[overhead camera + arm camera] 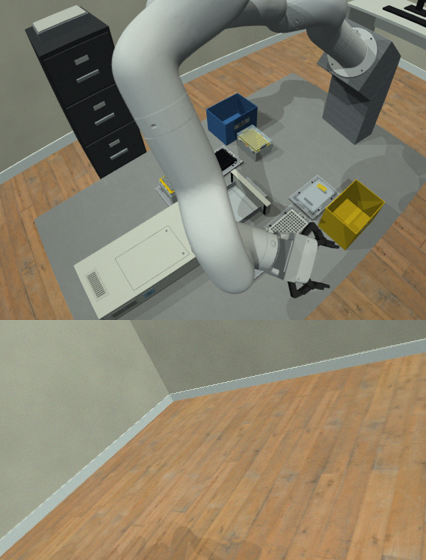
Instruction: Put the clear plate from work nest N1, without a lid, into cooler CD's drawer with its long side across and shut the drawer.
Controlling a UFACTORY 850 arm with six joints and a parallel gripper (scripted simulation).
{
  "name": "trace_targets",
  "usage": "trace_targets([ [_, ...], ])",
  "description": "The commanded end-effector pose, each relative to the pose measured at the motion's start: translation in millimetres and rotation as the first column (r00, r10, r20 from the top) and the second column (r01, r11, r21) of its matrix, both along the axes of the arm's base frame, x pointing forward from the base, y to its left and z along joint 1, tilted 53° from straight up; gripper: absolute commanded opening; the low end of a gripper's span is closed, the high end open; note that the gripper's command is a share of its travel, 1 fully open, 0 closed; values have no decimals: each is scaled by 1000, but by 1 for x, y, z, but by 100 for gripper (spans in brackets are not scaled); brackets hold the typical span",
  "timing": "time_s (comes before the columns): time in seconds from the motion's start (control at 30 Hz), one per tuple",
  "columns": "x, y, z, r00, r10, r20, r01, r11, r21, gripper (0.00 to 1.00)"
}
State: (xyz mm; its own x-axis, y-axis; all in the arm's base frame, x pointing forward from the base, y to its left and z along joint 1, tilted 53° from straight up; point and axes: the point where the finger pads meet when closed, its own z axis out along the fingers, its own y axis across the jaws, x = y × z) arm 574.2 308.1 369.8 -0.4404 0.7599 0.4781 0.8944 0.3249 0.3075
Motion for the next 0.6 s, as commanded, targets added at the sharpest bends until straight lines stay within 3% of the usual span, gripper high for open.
trace_targets([
  [0.0, 0, 0, 1, 1000, 1, 1, -1, 1000, 1, 100],
  [0.57, -2, -4, -1, 1000, -19, -17, 19, 1000, -19, 100],
])
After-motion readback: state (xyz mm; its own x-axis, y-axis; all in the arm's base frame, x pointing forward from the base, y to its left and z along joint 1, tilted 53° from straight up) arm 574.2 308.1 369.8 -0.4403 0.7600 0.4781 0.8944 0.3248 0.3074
